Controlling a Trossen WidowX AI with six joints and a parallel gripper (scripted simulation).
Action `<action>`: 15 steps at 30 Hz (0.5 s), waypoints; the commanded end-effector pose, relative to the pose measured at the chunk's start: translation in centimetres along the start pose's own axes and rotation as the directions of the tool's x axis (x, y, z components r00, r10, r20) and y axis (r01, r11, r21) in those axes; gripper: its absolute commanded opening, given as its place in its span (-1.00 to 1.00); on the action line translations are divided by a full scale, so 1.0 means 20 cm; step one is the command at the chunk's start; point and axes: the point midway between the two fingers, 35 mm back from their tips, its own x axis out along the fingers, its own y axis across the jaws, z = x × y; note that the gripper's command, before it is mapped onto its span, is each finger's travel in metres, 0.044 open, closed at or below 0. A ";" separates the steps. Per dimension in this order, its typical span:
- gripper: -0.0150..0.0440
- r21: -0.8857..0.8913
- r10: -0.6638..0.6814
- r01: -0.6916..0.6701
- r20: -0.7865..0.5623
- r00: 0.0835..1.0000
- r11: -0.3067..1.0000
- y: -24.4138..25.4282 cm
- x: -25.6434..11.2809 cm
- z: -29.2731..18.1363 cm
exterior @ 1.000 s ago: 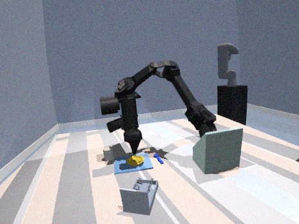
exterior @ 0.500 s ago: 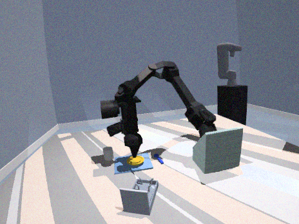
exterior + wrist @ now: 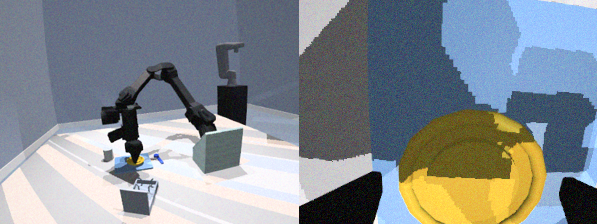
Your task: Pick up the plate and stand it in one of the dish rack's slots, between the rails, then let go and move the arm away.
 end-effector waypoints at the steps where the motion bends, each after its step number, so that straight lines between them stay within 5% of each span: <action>1: 0.86 -0.007 -0.005 0.005 -0.011 1.000 1.000 0.00 0.05 -0.02; 15: 0.85 -0.007 -0.006 0.006 -0.011 1.000 1.000 0.00 0.11 -0.02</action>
